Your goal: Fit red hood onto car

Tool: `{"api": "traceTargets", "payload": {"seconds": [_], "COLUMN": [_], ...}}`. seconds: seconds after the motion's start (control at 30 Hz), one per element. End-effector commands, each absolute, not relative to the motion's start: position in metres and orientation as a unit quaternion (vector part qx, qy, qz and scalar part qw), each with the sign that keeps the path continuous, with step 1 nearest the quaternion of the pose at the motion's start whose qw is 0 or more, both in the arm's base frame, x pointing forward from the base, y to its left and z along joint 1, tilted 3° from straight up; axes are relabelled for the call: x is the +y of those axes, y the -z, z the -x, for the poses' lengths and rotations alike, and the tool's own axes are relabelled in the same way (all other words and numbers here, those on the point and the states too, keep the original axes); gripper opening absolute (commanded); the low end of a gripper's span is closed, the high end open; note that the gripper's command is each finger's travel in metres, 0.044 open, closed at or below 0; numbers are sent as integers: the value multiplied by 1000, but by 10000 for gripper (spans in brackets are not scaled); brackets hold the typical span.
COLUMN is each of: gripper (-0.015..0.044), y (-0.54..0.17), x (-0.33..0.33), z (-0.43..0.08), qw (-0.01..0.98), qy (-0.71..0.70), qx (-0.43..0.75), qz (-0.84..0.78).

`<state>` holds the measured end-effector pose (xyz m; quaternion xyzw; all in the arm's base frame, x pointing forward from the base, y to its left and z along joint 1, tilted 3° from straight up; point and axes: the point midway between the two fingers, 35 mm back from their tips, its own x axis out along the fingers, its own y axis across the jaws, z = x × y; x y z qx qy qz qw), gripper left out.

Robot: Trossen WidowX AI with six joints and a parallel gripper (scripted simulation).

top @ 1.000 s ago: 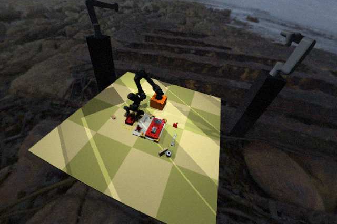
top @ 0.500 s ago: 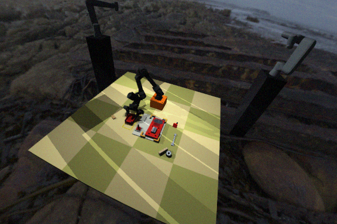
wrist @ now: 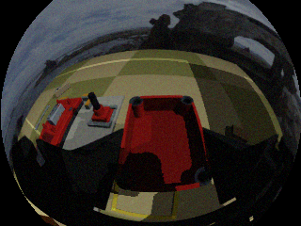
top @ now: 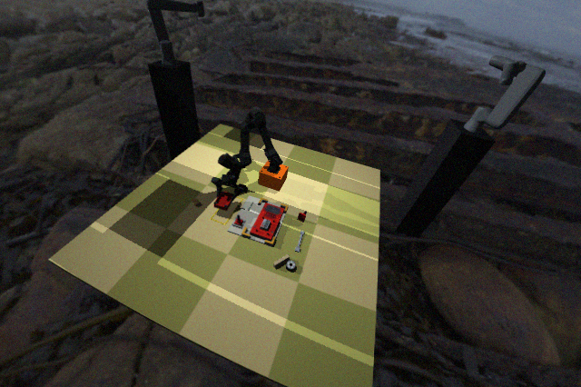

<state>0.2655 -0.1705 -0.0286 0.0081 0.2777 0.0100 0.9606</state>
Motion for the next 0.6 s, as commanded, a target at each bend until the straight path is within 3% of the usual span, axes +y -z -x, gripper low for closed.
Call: {"api": "traceTargets", "payload": {"seconds": [0.0, 0.57], "gripper": [0, 0], "y": [17, -1], "x": [-171, -169], "z": [-266, -265], "qw": [961, 960], "qy": [-8, 0], "qx": [277, 276], "qz": [-7, -34]}}
